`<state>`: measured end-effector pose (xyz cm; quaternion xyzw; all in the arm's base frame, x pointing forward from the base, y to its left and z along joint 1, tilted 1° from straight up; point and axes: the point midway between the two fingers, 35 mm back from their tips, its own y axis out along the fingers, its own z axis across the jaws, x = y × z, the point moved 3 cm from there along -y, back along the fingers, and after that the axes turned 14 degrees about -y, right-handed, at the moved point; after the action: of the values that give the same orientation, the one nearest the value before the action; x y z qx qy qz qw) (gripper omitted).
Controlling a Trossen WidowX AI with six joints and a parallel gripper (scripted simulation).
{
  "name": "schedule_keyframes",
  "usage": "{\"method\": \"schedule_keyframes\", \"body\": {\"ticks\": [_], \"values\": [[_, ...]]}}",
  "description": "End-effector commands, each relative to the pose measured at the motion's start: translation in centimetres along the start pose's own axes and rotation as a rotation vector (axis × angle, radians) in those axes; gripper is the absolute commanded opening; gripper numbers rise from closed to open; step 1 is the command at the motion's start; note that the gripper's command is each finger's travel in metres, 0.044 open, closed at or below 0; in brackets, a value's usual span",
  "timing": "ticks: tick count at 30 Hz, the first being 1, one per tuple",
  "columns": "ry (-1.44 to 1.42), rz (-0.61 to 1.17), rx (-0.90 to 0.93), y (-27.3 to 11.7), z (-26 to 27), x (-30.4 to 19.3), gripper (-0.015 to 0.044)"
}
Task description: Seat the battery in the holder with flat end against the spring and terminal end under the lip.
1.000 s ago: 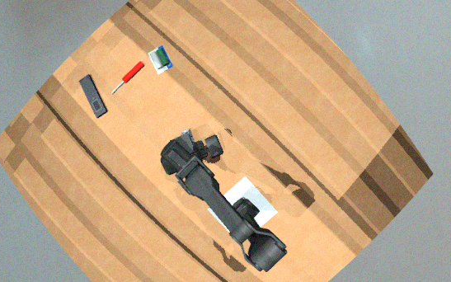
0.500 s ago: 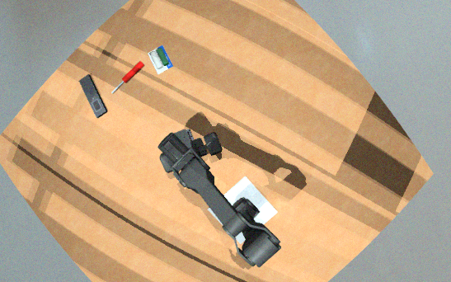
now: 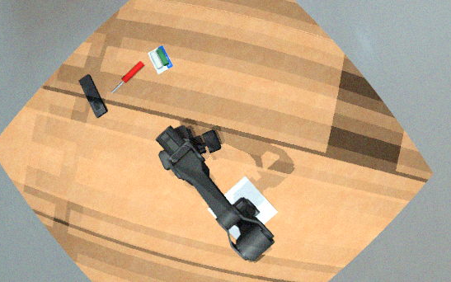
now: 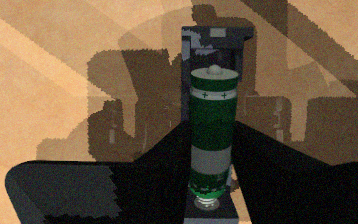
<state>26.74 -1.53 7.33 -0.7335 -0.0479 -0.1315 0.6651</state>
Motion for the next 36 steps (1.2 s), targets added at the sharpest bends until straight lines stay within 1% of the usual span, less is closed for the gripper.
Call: {"method": "schedule_keyframes", "body": {"ticks": [1, 36], "values": [[-0.005, 0.039, 0.010, 0.3, 0.0, -0.2, 0.0064], [0.008, 0.246, 0.058, 0.9, -0.3, 1.1, 0.0064]]}}
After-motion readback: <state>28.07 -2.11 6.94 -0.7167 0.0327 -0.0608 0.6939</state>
